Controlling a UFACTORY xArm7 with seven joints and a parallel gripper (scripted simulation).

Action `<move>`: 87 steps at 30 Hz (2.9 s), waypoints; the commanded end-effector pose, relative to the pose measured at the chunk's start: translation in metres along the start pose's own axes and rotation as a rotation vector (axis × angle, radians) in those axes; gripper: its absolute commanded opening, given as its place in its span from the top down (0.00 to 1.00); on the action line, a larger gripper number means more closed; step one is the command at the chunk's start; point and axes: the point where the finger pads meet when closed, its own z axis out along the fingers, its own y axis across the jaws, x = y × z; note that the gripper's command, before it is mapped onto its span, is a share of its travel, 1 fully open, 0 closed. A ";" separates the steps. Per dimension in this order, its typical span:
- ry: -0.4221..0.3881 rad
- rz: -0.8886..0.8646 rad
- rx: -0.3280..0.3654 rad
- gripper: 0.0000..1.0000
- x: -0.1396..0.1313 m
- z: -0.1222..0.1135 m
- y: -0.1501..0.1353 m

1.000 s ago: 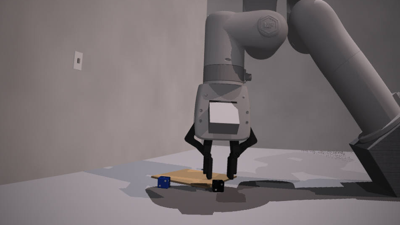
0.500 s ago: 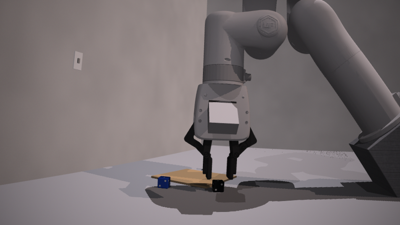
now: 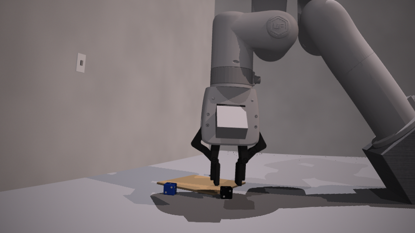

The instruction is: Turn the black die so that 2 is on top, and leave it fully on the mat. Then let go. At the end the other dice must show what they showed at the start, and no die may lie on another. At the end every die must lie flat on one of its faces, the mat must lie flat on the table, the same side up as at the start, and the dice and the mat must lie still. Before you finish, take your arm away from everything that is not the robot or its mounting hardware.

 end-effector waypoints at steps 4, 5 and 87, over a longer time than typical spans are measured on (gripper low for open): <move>0.000 0.000 -0.002 0.64 0.000 0.000 0.001; 0.000 0.000 -0.002 0.64 0.000 0.000 0.001; 0.000 0.000 -0.002 0.85 0.000 0.023 0.001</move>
